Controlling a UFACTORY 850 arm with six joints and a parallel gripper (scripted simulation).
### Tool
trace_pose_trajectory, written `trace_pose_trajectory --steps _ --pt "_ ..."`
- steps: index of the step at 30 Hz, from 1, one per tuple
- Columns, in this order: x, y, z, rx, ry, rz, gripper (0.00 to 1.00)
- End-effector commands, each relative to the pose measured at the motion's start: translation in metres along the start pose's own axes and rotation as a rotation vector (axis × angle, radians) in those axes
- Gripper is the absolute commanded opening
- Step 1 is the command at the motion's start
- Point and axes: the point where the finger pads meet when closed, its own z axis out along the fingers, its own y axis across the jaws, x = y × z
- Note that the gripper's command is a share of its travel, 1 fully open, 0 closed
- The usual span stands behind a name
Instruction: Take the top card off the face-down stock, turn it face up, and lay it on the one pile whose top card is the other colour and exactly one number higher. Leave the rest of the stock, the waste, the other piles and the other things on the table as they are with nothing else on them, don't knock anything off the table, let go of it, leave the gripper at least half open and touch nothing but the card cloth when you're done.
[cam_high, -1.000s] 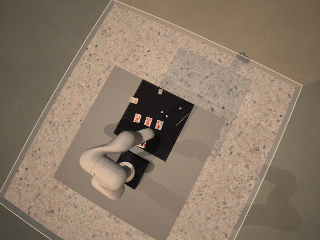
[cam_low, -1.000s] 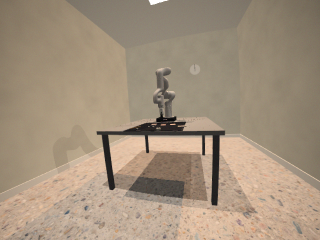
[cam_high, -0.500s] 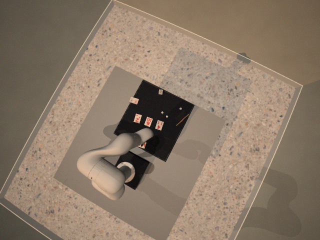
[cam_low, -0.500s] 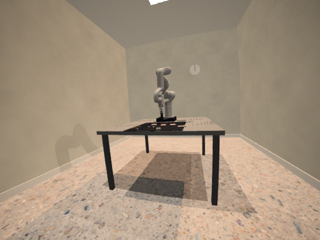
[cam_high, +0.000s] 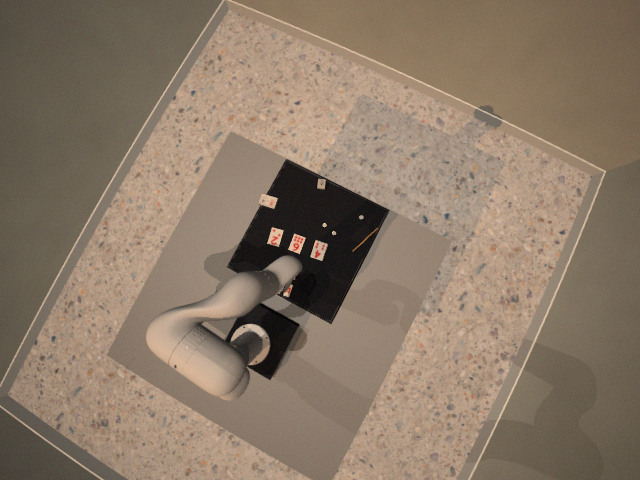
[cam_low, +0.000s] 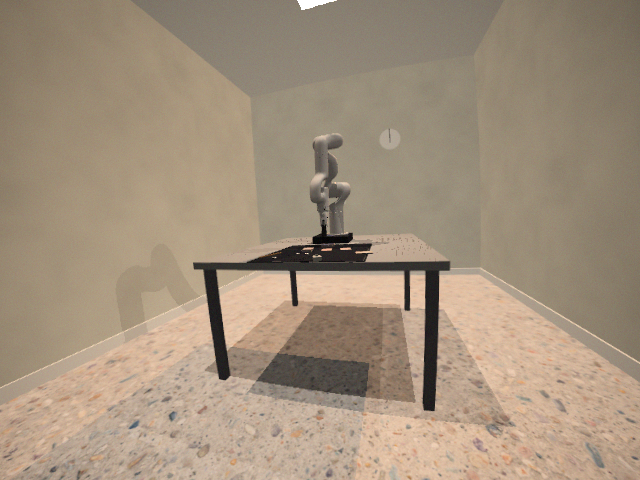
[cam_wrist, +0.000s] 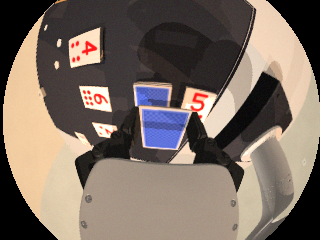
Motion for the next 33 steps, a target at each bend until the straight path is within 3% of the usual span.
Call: trace_pose_trajectory --steps 1,7,9,14,33 --pt "0.0073 -0.0254 -0.0462 -0.020 -0.011 0.000 0.64" --pt "0.0073 -0.0255 -0.0474 -0.020 -0.011 0.000 0.64" --pt "-0.0019 -0.0301 -0.0460 0.002 -0.047 -0.001 0.64" --pt "0.0073 -0.0255 -0.0474 -0.020 -0.011 0.000 0.64" --pt "0.0052 -0.0256 -0.0475 -0.020 -0.011 0.000 0.64"
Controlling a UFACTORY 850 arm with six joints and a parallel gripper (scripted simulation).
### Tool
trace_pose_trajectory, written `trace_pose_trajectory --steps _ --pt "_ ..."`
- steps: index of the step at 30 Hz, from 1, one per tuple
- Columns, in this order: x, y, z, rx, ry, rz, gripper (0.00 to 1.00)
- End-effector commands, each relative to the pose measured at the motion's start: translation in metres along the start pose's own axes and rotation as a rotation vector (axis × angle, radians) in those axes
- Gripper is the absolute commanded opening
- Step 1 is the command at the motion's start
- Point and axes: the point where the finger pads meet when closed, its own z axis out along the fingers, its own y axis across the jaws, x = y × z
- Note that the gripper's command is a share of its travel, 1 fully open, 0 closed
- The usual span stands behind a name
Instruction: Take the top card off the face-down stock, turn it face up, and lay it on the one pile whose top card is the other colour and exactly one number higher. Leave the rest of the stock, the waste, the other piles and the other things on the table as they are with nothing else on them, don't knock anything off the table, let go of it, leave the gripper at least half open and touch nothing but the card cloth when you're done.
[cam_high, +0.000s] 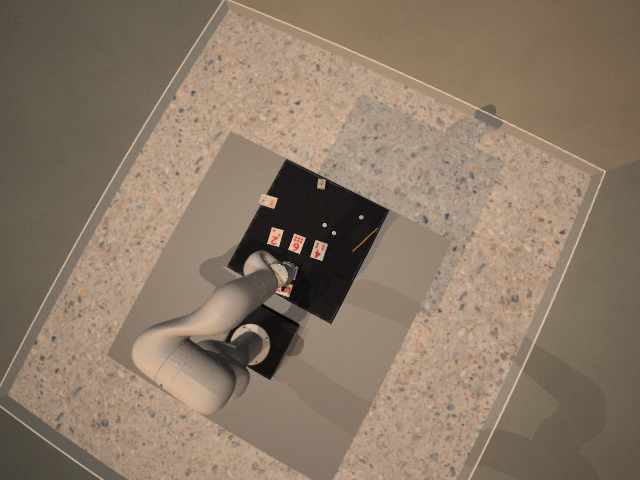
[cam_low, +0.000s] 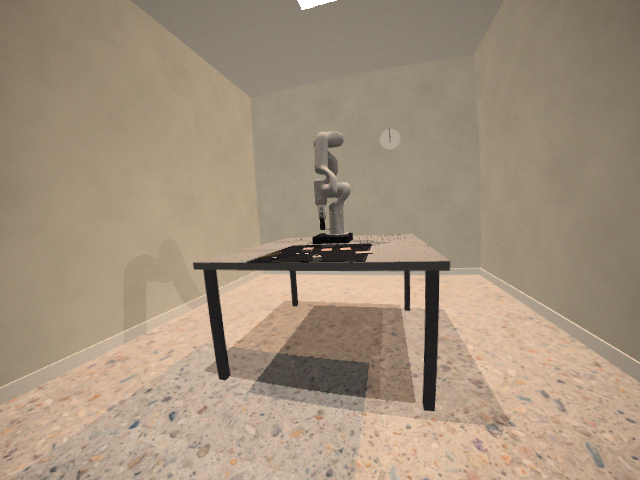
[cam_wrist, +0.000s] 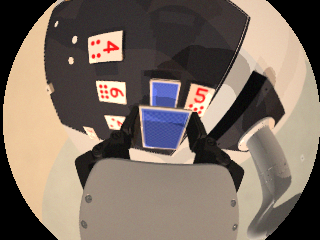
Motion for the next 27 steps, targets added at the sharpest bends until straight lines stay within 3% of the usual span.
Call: trace_pose_trajectory --steps 1,7,20,27 --pt "-0.003 -0.001 -0.001 0.000 0.001 0.003 0.64" --pt "-0.017 -0.001 -0.001 0.000 0.001 0.003 0.64" --pt "-0.087 -0.005 -0.001 0.000 0.001 0.003 0.64" --pt "-0.098 -0.006 -0.001 0.000 0.001 0.003 0.64"
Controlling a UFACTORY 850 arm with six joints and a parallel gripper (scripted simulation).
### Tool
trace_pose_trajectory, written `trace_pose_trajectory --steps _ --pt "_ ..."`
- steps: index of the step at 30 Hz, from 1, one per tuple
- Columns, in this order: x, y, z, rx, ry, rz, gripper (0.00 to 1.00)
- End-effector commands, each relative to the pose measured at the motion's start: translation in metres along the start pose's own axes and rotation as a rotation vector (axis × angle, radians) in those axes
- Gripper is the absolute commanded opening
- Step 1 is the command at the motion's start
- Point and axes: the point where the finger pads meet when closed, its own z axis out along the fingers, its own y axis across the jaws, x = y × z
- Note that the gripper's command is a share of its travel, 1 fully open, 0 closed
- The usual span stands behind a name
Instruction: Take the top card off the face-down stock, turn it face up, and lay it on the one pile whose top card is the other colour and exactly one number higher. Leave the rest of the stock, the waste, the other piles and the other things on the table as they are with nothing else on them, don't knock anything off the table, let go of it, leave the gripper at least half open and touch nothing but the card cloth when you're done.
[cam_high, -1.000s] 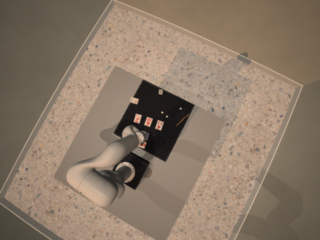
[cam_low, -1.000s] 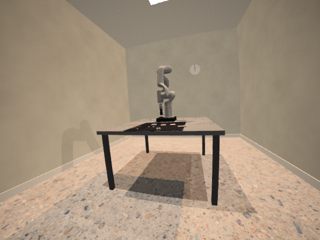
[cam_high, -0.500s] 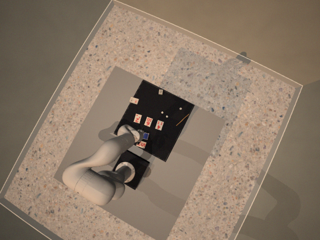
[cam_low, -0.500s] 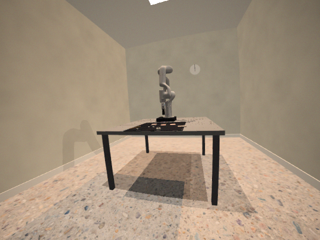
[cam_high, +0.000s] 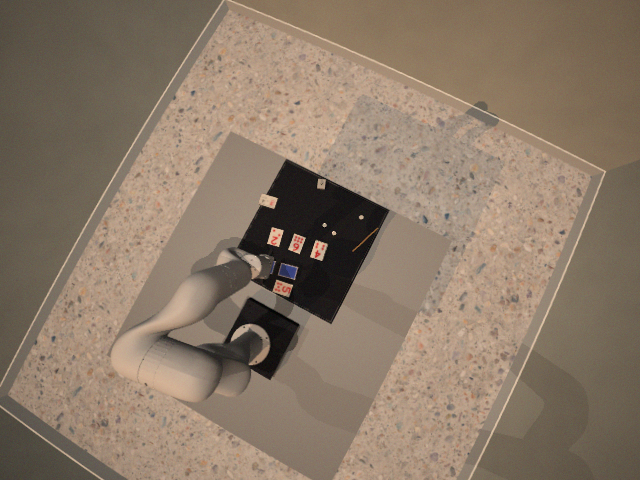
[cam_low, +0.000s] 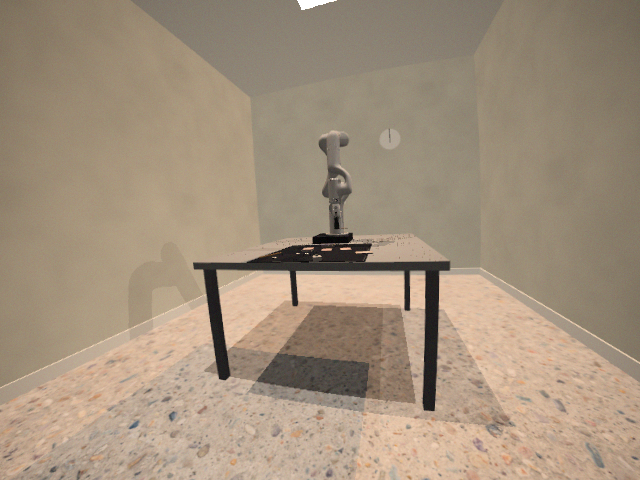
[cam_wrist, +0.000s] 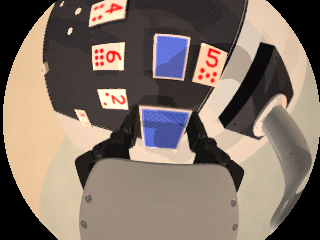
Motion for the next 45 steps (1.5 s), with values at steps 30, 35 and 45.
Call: trace_pose_trajectory --steps 30,35,45 --pt "-0.005 -0.001 0.019 0.002 0.000 0.000 0.64" --pt "-0.005 -0.001 0.019 0.002 0.000 0.000 0.64" --pt "-0.005 -0.001 0.020 0.000 0.004 0.000 0.64"
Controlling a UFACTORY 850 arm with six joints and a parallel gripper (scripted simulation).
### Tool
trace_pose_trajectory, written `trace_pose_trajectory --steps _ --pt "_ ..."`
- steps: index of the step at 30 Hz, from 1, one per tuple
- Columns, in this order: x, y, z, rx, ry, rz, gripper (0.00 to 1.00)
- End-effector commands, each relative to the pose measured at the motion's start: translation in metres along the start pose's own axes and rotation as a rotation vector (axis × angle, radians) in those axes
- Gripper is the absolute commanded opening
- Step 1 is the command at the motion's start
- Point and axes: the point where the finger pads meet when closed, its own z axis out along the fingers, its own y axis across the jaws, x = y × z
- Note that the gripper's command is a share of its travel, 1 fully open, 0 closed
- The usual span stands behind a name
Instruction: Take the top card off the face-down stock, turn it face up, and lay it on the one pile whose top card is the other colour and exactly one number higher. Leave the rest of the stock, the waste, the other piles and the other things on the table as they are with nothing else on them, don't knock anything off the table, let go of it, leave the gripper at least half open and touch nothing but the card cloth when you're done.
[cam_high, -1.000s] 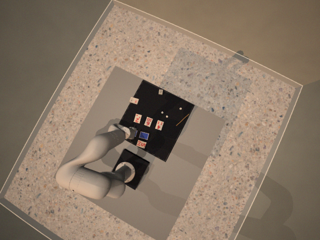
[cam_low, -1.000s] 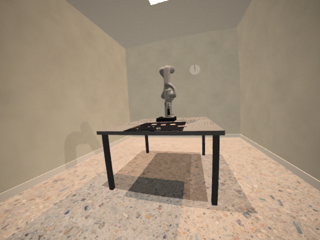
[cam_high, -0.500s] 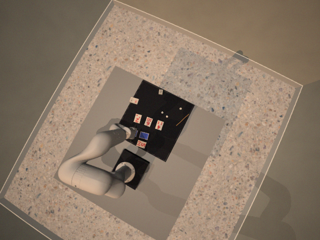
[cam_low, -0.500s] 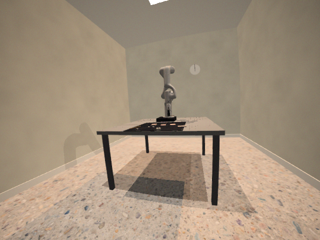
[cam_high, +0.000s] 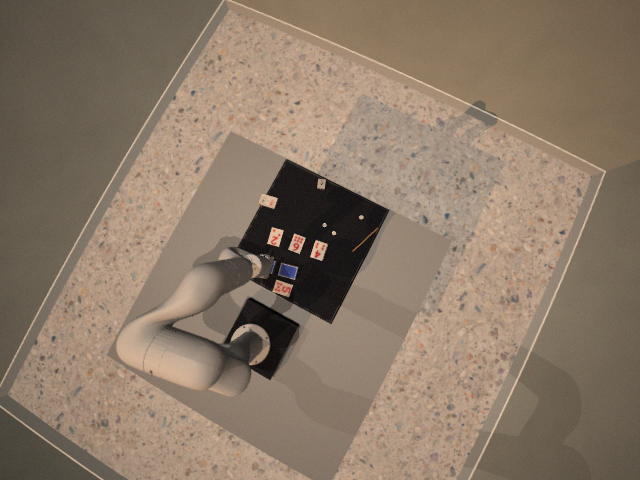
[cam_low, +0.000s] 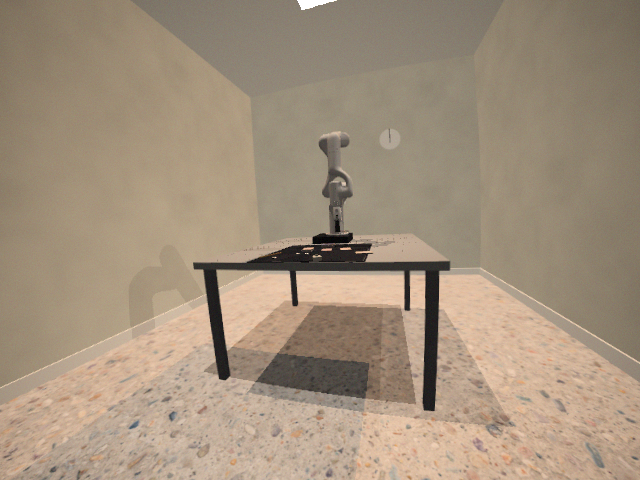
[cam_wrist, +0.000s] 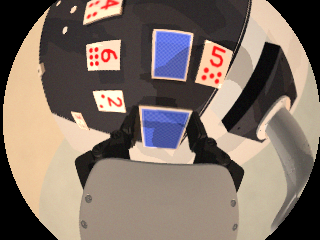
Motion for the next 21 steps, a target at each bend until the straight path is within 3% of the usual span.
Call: trace_pose_trajectory --steps 1,21 --pt "-0.0001 -0.0005 -0.0004 0.000 0.003 0.000 0.64" --pt "-0.0012 0.0014 -0.0001 -0.008 0.035 0.000 0.64"
